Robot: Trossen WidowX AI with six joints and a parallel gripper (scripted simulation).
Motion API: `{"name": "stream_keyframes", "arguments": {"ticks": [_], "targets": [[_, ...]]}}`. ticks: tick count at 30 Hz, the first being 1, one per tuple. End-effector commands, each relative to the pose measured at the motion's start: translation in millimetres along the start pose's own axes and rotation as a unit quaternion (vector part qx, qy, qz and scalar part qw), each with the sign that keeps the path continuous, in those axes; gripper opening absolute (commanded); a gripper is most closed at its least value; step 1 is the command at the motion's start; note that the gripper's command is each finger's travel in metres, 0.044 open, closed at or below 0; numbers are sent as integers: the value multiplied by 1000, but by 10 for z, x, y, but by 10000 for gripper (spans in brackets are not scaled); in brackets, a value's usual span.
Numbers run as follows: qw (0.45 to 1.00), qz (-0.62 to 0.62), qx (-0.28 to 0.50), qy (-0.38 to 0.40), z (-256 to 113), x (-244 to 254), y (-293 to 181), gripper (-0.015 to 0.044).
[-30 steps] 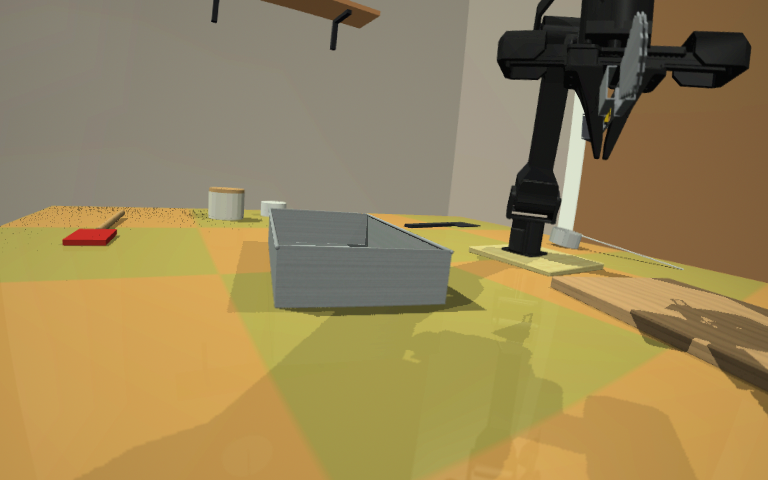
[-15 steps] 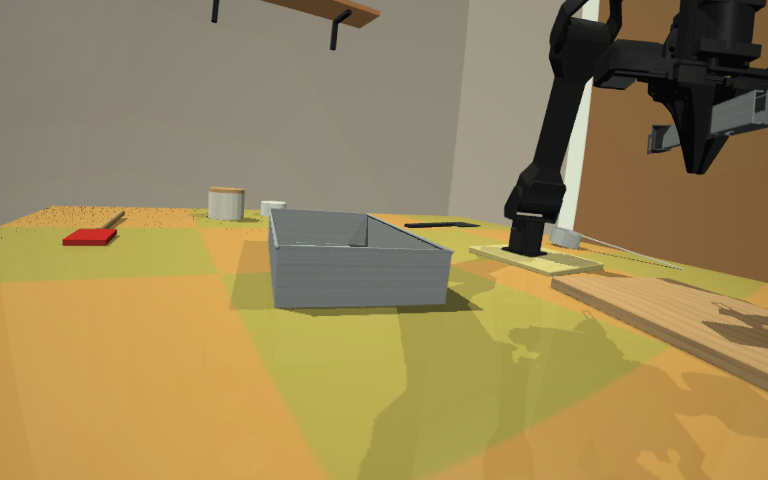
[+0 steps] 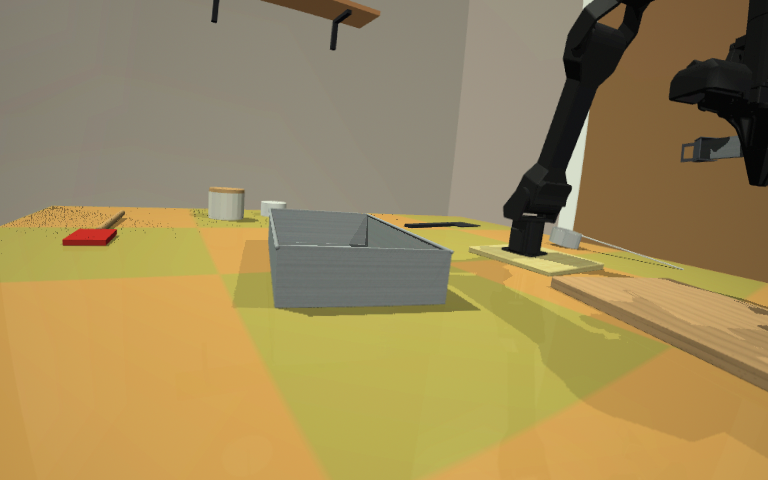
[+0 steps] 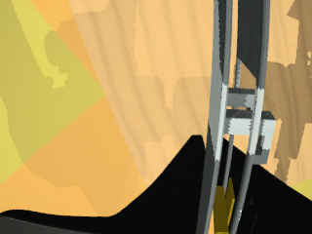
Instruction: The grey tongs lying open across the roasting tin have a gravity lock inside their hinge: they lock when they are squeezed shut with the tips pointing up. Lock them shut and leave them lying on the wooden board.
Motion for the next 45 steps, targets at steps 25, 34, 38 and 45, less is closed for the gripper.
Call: {"name": "stream_keyframes", "arguments": {"ticks": [25, 34, 38, 45], "targets": [[992, -63, 109, 20, 104, -409, 122, -150], [981, -72, 179, 30, 177, -456, 170, -150], [974, -76, 210, 34, 207, -475, 199, -150], [961, -80, 263, 41, 257, -502, 262, -150]]}}
Point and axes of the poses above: the point midway between the two fingers, 35 mm back from their tips, its own z axis out along the fingers, its own x axis across the jaws, y = z × x, the point moved 7 cm from there along -z, back along the fingers, and after that the axes turned 7 degrees about -z, right-handed, at the moved point
